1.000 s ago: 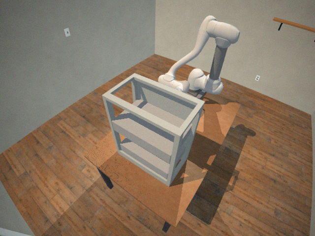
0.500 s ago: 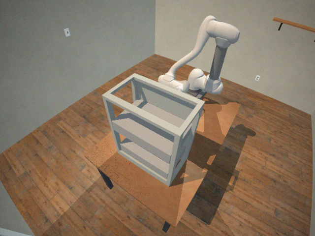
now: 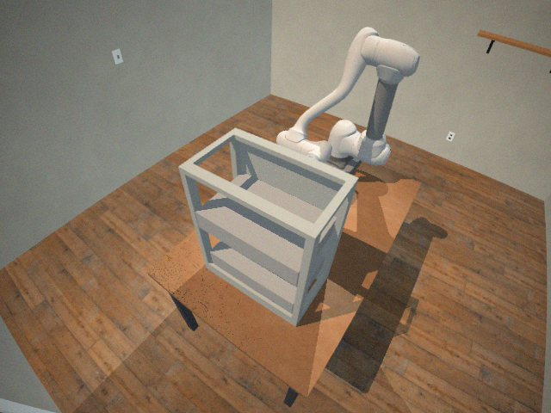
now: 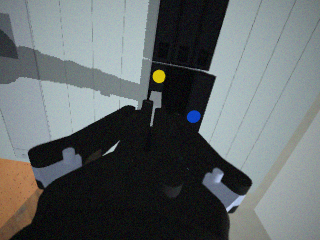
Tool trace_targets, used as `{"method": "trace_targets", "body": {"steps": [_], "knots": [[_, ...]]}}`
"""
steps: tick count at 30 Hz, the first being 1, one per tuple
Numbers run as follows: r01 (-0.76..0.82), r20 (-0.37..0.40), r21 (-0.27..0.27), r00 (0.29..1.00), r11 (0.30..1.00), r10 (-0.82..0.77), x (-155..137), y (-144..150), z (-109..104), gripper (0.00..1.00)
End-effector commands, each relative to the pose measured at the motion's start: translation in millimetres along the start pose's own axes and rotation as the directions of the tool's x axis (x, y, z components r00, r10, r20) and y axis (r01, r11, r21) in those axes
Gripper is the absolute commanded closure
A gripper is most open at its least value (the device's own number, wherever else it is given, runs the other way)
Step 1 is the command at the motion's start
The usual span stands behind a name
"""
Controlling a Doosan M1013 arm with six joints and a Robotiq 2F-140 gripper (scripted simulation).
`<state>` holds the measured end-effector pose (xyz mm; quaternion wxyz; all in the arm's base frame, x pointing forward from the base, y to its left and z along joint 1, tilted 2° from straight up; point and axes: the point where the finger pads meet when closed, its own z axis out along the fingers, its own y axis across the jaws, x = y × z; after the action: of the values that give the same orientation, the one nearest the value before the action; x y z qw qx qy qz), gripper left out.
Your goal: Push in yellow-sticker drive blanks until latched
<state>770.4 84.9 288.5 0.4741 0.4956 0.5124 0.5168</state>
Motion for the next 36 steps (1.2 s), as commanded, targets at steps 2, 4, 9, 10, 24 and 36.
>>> {"method": "trace_targets", "body": {"steps": [2, 4, 9, 10, 24, 36], "knots": [[0.0, 0.0, 0.0, 1.0, 1.0, 0.0, -0.1, 0.1, 0.0, 1.0], [0.0, 0.0, 0.0, 1.0, 1.0, 0.0, -0.1, 0.1, -0.4, 1.0], [0.0, 0.0, 0.0, 1.0, 1.0, 0.0, -0.1, 0.1, -5.0, 1.0], [0.0, 0.0, 0.0, 1.0, 1.0, 0.0, -0.1, 0.1, -8.0, 1.0], [0.0, 0.0, 0.0, 1.0, 1.0, 0.0, 0.0, 0.1, -77.7, 1.0], [0.0, 0.0, 0.0, 1.0, 1.0, 0.0, -2.6, 0.8, -82.2, 1.0]]}}
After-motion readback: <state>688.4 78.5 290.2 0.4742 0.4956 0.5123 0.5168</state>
